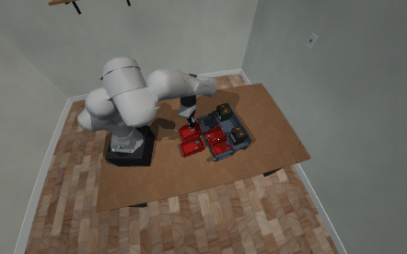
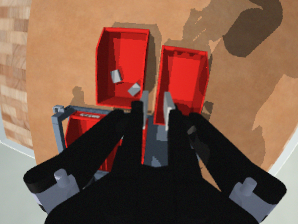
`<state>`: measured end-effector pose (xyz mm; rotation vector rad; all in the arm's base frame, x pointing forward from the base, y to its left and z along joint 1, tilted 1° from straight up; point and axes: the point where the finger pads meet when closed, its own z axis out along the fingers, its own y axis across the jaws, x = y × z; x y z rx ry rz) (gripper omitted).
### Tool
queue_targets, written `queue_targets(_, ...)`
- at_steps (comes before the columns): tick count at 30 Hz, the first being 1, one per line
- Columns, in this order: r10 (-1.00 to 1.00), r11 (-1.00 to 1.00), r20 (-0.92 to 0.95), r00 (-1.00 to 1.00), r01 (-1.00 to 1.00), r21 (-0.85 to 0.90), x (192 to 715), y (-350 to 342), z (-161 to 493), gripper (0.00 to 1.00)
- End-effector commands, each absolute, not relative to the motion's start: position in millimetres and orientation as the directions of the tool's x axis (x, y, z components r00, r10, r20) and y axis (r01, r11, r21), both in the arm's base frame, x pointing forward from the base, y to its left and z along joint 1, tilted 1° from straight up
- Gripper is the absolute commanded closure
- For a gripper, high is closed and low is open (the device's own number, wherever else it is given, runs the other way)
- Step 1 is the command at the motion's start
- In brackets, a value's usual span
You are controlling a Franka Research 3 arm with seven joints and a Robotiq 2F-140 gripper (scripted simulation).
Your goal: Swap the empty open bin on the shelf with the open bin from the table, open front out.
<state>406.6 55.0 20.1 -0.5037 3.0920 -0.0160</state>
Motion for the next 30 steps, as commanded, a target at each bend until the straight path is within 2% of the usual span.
queue_targets(1,-0.251,0.968,-0.018,-0.968,-0.251,-0.006,406.3,59.1,18.3,0.85)
queue_targets(30,-0.251,0.968,-0.017,-0.968,-0.251,-0.006,406.9,59.3,-15.2,0.85)
